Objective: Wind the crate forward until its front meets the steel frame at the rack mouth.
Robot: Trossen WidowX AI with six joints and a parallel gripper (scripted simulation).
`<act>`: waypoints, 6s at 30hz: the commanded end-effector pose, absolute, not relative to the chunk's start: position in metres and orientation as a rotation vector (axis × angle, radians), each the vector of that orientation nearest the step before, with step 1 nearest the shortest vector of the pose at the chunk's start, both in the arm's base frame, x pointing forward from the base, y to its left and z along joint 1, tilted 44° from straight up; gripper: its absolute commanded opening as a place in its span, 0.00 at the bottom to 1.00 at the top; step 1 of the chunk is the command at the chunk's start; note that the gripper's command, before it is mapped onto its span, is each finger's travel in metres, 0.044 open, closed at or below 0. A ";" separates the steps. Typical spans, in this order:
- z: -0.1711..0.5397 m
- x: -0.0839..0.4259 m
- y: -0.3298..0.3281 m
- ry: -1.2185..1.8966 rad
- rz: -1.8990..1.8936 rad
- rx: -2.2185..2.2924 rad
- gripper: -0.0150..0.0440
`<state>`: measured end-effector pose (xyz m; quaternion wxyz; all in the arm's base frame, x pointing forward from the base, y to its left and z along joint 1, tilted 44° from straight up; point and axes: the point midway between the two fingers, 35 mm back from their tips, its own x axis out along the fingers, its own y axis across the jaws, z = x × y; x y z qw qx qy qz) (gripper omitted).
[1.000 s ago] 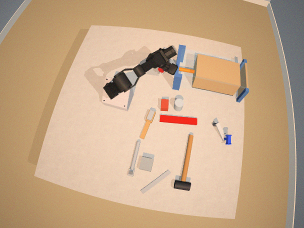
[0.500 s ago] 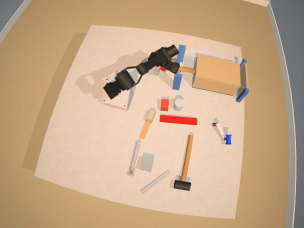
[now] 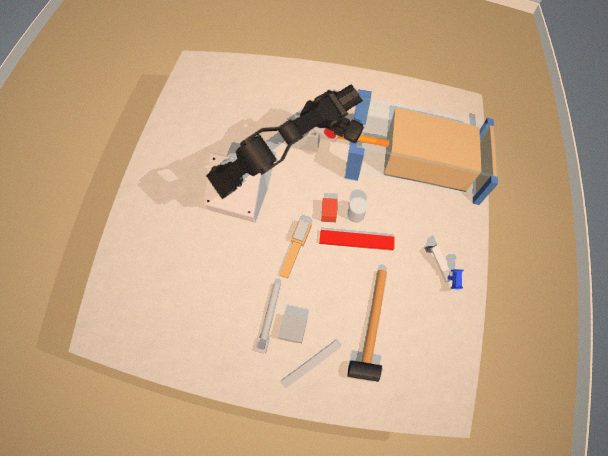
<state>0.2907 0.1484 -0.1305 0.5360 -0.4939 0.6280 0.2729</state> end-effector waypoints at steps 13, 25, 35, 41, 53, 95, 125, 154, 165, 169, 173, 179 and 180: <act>-0.150 0.300 0.168 1.488 0.646 -1.171 0.25; -0.162 0.302 0.182 1.487 0.646 -1.170 0.25; -0.172 0.300 0.194 1.486 0.647 -1.169 0.25; -0.178 0.298 0.201 1.486 0.648 -1.168 0.25; -0.188 0.292 0.215 1.485 0.649 -1.167 0.25; -0.214 0.247 0.254 1.484 0.656 -1.162 0.25; -0.218 0.202 0.267 1.486 0.660 -1.159 0.25; -0.209 0.157 0.264 1.490 0.664 -1.158 0.25; -0.203 0.142 0.259 1.492 0.665 -1.158 0.25; -0.200 0.137 0.257 1.492 0.665 -1.158 0.25; -0.197 0.132 0.254 1.493 0.665 -1.158 0.25; -0.193 0.126 0.250 1.494 0.665 -1.158 0.25; -0.192 0.124 0.249 1.494 0.665 -1.158 0.25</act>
